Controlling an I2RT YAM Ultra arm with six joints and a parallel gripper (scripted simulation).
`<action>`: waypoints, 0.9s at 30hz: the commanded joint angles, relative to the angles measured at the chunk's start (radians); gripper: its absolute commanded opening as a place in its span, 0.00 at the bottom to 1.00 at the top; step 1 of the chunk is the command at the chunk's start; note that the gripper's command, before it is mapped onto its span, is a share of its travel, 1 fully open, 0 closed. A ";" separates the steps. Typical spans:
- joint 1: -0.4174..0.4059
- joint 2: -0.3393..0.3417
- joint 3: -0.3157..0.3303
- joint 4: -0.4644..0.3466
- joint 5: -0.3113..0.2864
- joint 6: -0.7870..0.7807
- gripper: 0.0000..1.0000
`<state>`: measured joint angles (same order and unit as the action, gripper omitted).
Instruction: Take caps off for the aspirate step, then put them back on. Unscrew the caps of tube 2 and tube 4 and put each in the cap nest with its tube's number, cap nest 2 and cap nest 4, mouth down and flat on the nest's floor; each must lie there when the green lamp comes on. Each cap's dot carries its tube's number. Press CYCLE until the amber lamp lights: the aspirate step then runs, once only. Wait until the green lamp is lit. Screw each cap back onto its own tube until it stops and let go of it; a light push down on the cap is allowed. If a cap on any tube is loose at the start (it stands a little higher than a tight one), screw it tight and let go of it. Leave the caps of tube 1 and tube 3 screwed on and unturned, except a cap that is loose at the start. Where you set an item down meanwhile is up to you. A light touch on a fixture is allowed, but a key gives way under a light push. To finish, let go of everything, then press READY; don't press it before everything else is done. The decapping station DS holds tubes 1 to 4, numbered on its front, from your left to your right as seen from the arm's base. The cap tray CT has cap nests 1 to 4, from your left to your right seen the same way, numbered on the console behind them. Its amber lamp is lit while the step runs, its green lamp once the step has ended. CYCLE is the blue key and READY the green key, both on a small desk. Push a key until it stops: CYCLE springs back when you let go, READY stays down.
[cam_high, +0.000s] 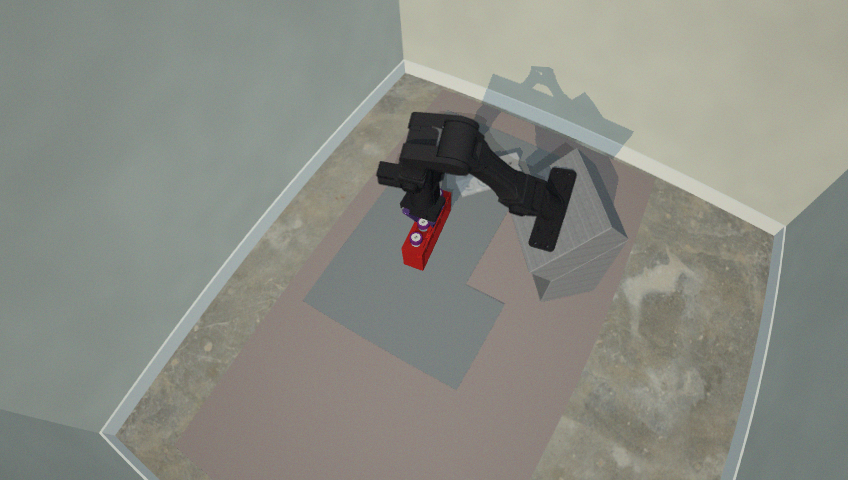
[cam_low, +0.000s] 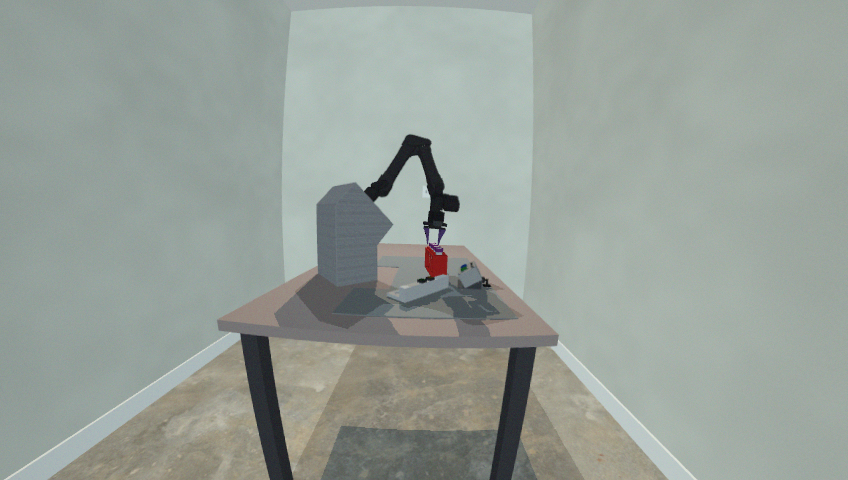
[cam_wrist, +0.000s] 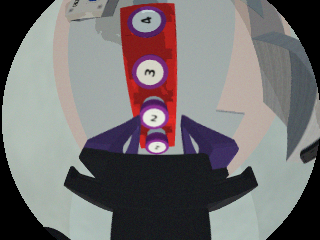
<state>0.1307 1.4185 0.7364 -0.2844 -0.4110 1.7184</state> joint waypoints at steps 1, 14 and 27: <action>-0.004 0.032 0.025 0.074 0.028 -0.001 0.49; -0.010 0.035 0.032 0.068 0.024 -0.006 0.49; -0.005 0.050 0.030 0.087 0.027 -0.004 0.49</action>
<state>0.1272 1.4723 0.7620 -0.2295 -0.3988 1.7130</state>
